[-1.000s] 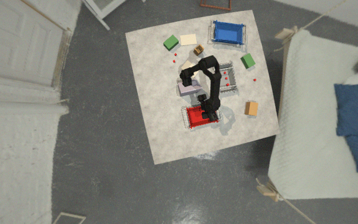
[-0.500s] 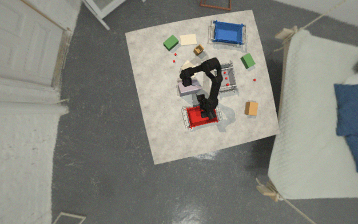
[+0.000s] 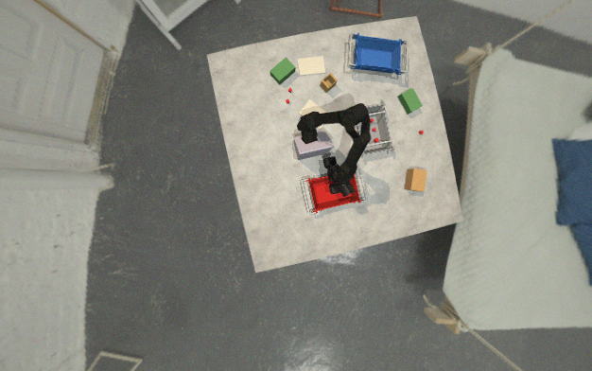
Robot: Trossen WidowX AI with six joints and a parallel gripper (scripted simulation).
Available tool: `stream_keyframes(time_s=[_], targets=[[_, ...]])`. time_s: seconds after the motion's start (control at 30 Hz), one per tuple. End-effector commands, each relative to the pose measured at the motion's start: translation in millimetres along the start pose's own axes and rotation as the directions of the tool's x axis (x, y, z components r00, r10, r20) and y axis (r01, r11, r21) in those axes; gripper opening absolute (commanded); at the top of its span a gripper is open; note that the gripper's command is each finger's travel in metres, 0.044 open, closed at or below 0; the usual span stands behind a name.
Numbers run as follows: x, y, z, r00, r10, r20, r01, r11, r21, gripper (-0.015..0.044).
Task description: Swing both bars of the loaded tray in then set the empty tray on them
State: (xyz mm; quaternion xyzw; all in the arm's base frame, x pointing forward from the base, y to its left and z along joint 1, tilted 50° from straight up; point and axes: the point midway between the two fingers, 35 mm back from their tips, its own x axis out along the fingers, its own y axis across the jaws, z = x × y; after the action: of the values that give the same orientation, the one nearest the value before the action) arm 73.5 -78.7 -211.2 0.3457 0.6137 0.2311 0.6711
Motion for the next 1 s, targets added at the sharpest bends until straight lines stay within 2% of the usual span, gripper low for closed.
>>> stream_keyframes(time_s=[0.0,0.47,0.97], targets=[[2.8,1.1,-0.1,1.000,0.003,0.003,-0.003,1.000,0.004,0.0425],[2.8,1.1,-0.1,1.000,0.003,0.003,-0.003,1.000,0.004,0.0220],[2.8,1.1,-0.1,1.000,0.003,0.003,-0.003,1.000,0.004,0.0120]])
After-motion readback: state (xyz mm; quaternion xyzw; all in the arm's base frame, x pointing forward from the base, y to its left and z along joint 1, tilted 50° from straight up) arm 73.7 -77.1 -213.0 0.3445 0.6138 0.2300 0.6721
